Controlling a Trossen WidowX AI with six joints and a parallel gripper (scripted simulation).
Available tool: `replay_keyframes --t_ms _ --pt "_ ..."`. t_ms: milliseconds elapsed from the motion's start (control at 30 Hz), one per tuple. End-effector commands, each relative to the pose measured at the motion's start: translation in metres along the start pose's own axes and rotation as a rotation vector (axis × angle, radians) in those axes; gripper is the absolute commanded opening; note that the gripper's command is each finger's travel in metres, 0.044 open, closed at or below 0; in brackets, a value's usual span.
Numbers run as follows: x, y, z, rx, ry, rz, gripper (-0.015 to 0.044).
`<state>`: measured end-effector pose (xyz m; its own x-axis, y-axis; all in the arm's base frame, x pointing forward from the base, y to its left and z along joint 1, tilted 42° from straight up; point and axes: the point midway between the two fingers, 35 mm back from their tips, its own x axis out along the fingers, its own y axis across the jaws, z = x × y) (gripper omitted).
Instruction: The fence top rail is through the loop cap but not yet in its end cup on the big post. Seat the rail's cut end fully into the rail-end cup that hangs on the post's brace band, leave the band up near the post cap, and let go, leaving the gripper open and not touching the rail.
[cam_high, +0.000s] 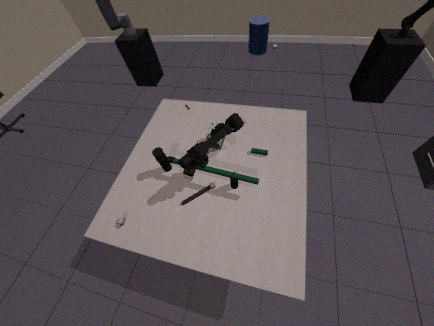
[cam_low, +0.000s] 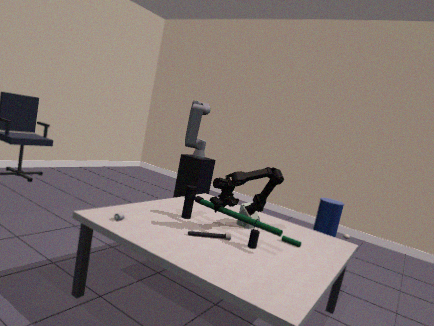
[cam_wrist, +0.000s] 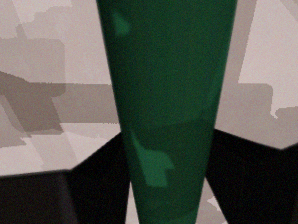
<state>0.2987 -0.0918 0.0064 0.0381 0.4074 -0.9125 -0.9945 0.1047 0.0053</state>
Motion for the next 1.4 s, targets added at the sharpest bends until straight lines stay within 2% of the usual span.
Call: replay_keyframes --t_ms 0,1367 --pt "-0.0021 -0.0001 -0.0065 0.002 0.016 -0.007 0.0" --pt "-0.0003 0.0 -0.001 0.0 0.002 0.0 0.0"
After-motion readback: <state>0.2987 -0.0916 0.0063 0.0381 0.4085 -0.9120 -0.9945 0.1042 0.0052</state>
